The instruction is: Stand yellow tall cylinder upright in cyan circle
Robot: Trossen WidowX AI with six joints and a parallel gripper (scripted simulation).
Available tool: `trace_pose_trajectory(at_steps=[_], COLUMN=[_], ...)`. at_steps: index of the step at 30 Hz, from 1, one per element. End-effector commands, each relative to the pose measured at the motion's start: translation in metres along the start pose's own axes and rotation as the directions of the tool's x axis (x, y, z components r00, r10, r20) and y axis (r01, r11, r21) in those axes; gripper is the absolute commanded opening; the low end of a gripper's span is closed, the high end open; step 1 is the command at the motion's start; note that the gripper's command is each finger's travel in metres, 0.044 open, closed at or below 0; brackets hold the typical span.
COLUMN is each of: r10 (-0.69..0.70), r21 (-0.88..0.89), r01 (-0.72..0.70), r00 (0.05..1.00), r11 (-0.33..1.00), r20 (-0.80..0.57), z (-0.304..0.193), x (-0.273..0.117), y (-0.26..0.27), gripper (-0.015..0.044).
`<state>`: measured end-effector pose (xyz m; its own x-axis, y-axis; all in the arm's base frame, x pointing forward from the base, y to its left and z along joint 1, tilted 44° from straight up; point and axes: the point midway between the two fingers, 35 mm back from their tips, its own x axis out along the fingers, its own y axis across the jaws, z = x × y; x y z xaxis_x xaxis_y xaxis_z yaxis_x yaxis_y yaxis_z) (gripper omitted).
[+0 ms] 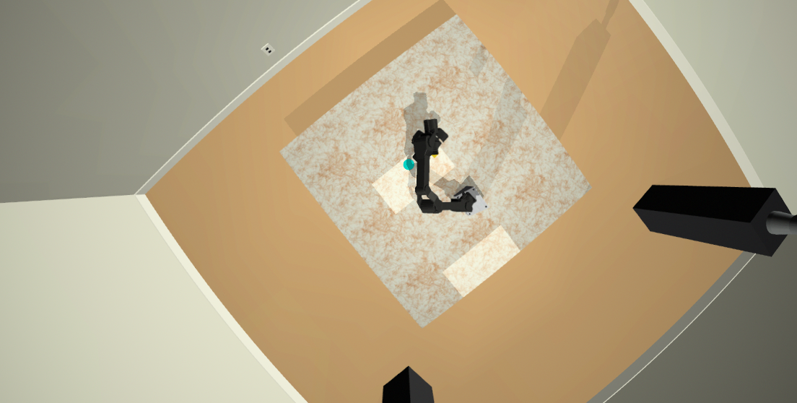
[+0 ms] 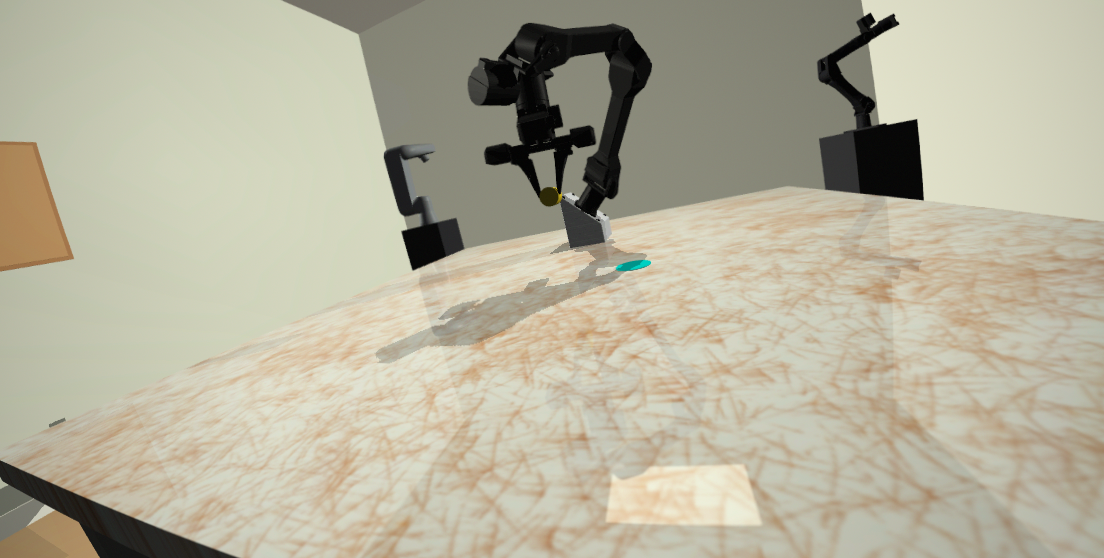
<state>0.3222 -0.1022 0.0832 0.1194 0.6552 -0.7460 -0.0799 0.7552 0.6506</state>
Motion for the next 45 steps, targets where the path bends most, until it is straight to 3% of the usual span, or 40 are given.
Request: trace_pose_trajectory(at_steps=[1, 32, 45], r10=[0.001, 0.04, -0.012], r21=[0.059, 0.512, 0.507], r01=[-0.002, -0.039, 0.008], r00=[1.0, 0.999, 1.0], r11=[0.998, 0.858, 0.862], r20=[0.01, 0.009, 0.005], z=[0.005, 0.02, 0.018], x=[-0.003, -0.005, 0.001], y=[0.014, 0.113, 0.113], gripper=[0.0105, 0.0105, 0.0105])
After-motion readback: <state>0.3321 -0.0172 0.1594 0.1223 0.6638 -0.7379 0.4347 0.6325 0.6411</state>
